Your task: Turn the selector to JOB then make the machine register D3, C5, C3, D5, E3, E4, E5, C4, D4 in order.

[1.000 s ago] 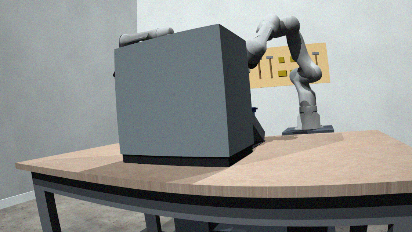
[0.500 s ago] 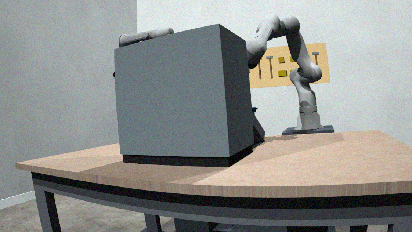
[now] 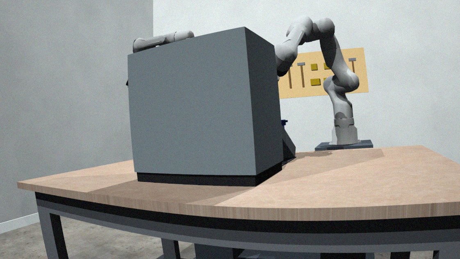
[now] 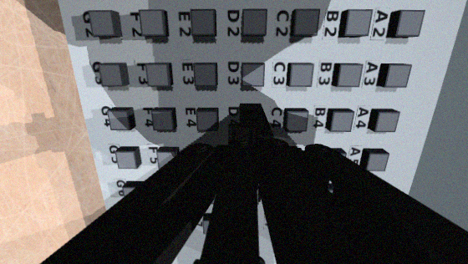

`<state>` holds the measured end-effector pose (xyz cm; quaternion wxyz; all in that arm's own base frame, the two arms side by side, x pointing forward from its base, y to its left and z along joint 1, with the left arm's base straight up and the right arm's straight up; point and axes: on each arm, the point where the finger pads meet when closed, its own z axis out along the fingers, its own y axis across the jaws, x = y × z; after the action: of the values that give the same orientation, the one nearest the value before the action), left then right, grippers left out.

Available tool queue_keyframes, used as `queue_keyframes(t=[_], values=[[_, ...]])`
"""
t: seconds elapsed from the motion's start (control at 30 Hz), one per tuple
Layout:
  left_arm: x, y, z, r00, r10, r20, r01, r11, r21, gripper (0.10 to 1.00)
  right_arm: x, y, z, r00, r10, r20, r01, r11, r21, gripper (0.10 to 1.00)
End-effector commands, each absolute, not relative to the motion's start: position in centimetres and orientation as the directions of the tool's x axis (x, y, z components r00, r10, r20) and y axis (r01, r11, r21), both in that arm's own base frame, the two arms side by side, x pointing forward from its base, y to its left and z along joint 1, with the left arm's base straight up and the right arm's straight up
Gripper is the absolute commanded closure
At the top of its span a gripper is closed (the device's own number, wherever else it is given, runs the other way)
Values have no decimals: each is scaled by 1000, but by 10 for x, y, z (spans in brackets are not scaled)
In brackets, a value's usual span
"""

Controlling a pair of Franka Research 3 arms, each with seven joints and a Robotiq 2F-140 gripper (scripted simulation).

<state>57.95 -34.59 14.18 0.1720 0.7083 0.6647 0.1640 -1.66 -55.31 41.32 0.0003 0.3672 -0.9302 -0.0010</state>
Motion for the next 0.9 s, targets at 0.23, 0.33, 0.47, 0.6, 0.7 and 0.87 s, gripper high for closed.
queue_keyframes(t=[0.23, 0.33, 0.47, 0.6, 0.7, 0.87], values=[[575, -345, 154, 57, 998, 0, 884, -51, 464, 999, -16, -554, 413, -728, -686, 0, -686, 728, 0, 98], [572, -345, 159, 57, 998, 0, 884, -51, 464, 999, -16, -554, 413, -728, -686, 0, -686, 728, 0, 98], [570, -345, 163, 57, 998, 0, 884, -51, 464, 999, -16, -554, 413, -728, -686, 0, -686, 728, 0, 98], [568, -345, 166, 57, 998, 0, 884, -51, 464, 999, -16, -554, 413, -728, -686, 0, -686, 728, 0, 98], [567, -345, 169, 57, 998, 0, 884, -51, 464, 999, -16, -554, 413, -728, -686, 0, -686, 728, 0, 98], [566, -345, 170, 57, 998, 0, 884, -51, 464, 999, -16, -554, 413, -728, -686, 0, -686, 728, 0, 98]])
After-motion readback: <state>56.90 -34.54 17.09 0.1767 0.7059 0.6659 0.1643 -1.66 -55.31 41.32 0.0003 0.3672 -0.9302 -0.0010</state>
